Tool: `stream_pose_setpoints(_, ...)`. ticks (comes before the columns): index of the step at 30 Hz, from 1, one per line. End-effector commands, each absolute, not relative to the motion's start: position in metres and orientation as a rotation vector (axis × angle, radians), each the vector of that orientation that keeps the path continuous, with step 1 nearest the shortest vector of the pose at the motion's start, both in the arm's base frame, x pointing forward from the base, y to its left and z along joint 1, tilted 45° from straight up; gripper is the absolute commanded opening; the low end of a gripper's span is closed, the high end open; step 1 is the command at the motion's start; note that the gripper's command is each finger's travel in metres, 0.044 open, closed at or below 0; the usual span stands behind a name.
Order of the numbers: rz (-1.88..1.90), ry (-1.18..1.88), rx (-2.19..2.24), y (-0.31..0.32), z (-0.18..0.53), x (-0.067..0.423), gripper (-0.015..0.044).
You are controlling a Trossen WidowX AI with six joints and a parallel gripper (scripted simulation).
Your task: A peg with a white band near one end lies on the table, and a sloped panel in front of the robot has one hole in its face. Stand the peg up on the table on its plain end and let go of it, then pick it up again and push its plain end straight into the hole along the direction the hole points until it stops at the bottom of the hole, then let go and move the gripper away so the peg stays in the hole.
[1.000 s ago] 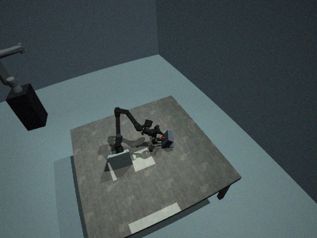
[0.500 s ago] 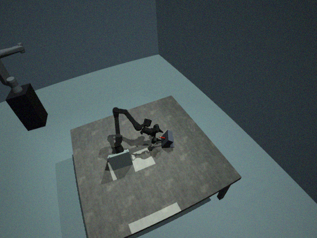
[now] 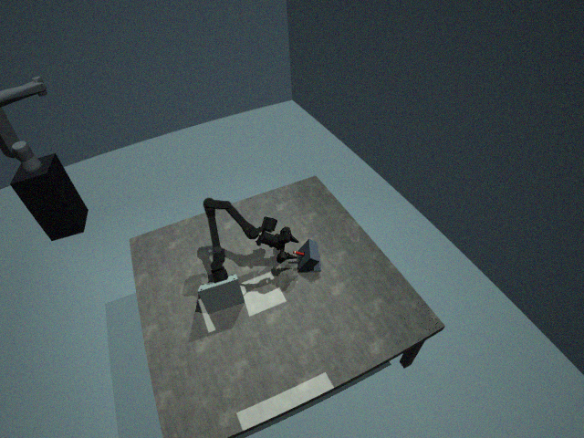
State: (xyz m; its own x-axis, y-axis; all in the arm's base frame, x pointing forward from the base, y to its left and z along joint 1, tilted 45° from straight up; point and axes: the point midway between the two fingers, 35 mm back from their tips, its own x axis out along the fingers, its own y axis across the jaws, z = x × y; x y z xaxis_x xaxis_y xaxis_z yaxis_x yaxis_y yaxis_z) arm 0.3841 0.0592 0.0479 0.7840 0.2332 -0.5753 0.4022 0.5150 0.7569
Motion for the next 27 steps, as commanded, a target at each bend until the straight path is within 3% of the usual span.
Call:
stream_pose_setpoints(1, -0.113, 0.703, 1.044, 0.058, 0.048, 0.379, 0.0440)
stream_pose_setpoints(27, -0.113, 0.701, 1.045, 0.052, 0.066, 0.363, 0.0440)
